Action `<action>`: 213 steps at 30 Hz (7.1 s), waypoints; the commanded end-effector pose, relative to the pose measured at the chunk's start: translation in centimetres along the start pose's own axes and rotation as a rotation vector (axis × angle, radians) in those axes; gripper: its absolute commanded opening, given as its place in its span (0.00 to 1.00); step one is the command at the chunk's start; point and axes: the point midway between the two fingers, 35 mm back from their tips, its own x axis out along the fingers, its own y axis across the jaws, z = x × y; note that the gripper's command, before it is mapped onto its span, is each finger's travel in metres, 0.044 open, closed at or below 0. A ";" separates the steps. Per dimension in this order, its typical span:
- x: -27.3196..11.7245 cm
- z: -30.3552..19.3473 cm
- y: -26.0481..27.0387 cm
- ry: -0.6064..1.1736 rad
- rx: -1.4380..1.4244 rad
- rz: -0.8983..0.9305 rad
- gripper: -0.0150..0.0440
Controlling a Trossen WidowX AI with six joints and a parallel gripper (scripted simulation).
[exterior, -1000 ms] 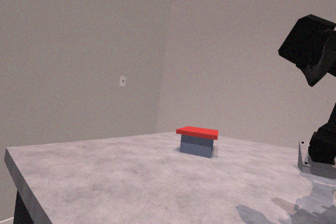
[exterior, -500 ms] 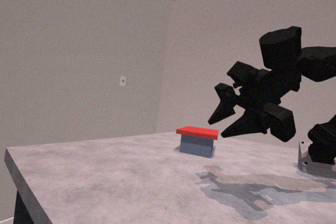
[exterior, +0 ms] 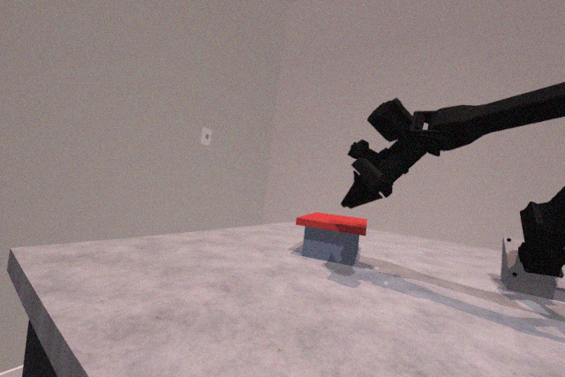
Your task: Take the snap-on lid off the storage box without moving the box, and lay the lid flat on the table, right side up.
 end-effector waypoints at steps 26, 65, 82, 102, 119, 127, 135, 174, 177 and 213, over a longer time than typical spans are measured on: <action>-8.5 -0.4 -19.7 -0.046 1.397 0.153 0.65; -1.2 -4.2 -20.2 -0.044 1.394 0.143 0.65; 1.5 -3.9 -19.9 -0.044 1.395 0.147 0.65; 3.2 -3.8 -19.5 -0.045 1.397 0.159 0.43; 3.0 -3.7 -19.3 -0.043 1.391 0.163 0.25; 2.9 -3.6 -19.3 -0.044 1.391 0.163 0.25; 2.7 -3.5 -19.3 -0.044 1.391 0.163 0.25; 2.1 -3.1 -19.2 -0.044 1.391 0.163 0.25; 2.0 -3.0 -19.2 -0.044 1.391 0.163 0.25; 1.9 -2.8 -19.2 -0.041 1.396 0.160 0.25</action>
